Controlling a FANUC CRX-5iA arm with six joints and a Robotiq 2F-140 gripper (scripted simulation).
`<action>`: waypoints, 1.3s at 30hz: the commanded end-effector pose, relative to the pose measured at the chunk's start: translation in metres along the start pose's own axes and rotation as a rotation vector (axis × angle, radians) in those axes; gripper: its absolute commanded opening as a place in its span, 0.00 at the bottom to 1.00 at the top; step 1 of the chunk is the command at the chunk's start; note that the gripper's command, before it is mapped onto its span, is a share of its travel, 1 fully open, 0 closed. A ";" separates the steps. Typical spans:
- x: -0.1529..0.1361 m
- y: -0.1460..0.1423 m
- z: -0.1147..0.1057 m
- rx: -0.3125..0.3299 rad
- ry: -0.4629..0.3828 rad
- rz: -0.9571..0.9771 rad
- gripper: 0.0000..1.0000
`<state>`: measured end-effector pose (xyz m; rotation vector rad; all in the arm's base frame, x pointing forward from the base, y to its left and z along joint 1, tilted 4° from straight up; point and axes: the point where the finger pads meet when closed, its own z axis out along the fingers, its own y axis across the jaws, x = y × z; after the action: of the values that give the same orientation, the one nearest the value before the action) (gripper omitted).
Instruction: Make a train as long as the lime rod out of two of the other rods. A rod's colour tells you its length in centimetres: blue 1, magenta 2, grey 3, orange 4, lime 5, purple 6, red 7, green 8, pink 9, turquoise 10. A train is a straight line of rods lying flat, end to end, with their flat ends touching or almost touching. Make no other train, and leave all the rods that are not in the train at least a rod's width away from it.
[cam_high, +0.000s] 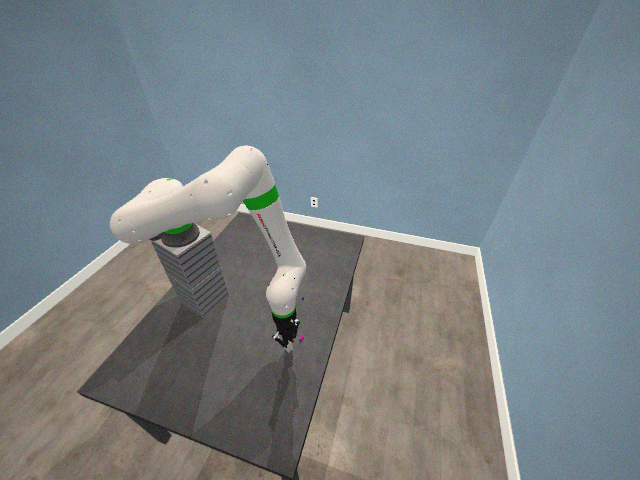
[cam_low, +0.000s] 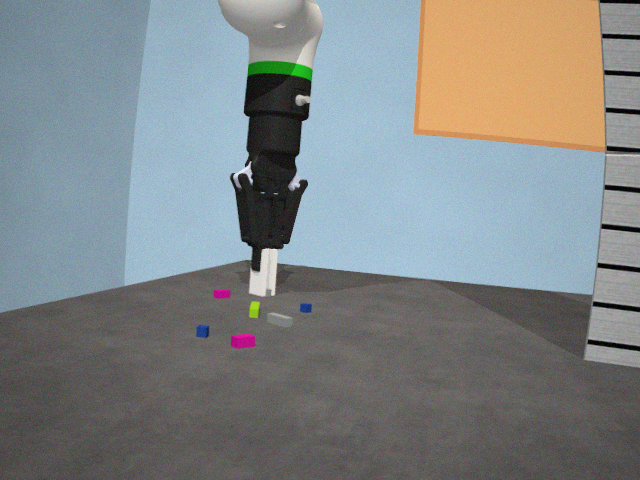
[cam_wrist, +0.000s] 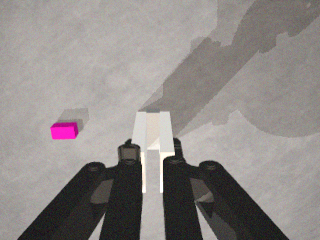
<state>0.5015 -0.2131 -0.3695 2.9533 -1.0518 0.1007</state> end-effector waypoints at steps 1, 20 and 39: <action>0.000 0.000 0.000 0.000 0.000 0.000 0.03; 0.000 0.000 0.000 0.000 0.000 0.000 0.03; 0.000 0.000 -0.090 0.000 0.000 0.000 0.03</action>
<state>0.4973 -0.2114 -0.2978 2.9533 -1.0519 0.1008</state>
